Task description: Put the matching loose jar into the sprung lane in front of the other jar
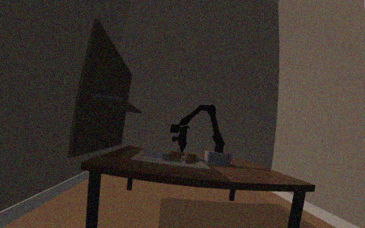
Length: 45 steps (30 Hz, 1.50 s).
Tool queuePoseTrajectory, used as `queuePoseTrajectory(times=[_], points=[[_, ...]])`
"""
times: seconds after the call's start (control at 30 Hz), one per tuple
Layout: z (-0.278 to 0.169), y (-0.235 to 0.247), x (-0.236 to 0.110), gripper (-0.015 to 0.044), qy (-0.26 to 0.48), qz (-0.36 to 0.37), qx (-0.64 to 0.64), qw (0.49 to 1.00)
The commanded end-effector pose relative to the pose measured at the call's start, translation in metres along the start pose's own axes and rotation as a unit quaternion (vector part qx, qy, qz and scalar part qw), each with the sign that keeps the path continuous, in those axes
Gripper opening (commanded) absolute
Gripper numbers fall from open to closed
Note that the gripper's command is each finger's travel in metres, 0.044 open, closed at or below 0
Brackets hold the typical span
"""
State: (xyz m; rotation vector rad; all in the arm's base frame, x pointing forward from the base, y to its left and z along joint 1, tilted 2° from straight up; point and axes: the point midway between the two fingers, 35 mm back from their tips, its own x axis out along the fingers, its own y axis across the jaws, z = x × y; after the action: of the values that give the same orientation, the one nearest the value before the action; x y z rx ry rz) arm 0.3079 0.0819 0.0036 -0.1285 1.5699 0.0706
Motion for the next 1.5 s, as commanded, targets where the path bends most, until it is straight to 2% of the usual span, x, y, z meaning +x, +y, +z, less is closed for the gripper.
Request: queuePoseTrajectory(times=[0.0, 1.47], points=[[0.013, -0.001, -0.004, 0.0, -0.018, 0.0, 0.0, 1.0], [0.026, -0.001, -0.007, 0.0, -0.018, 0.0, 0.0, 1.0]])
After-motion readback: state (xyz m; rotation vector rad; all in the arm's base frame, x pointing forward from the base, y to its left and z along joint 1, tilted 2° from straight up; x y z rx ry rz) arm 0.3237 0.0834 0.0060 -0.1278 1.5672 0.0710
